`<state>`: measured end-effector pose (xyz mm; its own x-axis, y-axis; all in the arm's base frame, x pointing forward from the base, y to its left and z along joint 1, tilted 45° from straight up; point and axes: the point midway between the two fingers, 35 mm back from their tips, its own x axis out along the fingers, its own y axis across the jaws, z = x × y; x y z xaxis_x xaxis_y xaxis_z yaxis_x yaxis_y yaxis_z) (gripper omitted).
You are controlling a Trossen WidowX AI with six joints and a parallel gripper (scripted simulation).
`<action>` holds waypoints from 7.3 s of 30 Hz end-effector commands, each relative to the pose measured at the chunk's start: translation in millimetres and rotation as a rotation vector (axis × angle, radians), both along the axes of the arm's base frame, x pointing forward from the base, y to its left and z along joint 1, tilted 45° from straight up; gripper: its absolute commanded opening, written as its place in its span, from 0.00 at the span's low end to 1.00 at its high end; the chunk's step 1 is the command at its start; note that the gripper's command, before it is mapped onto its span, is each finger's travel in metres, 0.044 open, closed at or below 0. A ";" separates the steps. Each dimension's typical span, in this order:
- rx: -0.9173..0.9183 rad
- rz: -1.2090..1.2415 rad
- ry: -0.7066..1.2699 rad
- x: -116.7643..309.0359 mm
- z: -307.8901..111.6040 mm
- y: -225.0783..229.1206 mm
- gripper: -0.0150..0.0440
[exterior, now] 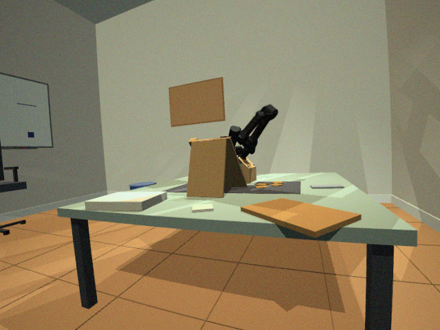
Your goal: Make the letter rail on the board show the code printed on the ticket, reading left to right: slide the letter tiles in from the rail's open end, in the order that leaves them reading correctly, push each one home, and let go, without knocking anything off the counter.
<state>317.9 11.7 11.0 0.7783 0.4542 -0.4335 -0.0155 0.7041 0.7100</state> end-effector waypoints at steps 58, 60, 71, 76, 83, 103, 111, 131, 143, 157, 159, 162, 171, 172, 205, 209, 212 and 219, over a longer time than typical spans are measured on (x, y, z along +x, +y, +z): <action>-0.003 0.005 0.000 1.5 -22.4 -21.6 0.25; -0.004 0.005 -0.001 1.5 -23.0 -22.3 0.25; -0.004 0.005 -0.001 1.7 -27.0 -26.4 0.25; -0.004 0.005 -0.001 1.7 -28.9 -28.4 0.25; -0.004 0.005 -0.001 1.9 -31.6 -31.1 0.25; -0.002 0.000 0.002 1.4 -36.0 -36.9 0.30; -0.003 0.002 0.001 0.8 -35.7 -37.3 0.65; -0.005 0.005 0.000 -12.1 -28.2 -46.4 0.75; -0.006 0.005 0.000 -17.8 -27.6 -51.8 0.75; -0.006 0.005 0.000 -23.6 -25.7 -56.7 0.75; -0.006 0.005 0.000 -24.3 -25.3 -57.2 0.75; -0.006 0.005 0.000 -25.4 -24.7 -57.9 0.75; -0.006 0.005 0.001 -28.1 -22.5 -59.4 0.75; -0.006 0.005 0.001 -28.4 -22.3 -59.5 0.75; -0.004 0.000 0.006 -30.8 -18.8 -60.4 0.25; -0.004 0.000 0.006 -30.8 -18.8 -60.4 0.25; -0.004 0.000 0.006 -30.8 -18.8 -60.4 0.25; -0.007 0.036 0.083 -21.6 -27.3 -63.3 0.25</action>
<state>287.5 -47.8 -11.7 0.7550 0.4657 -0.4616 0.0051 0.6997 0.7144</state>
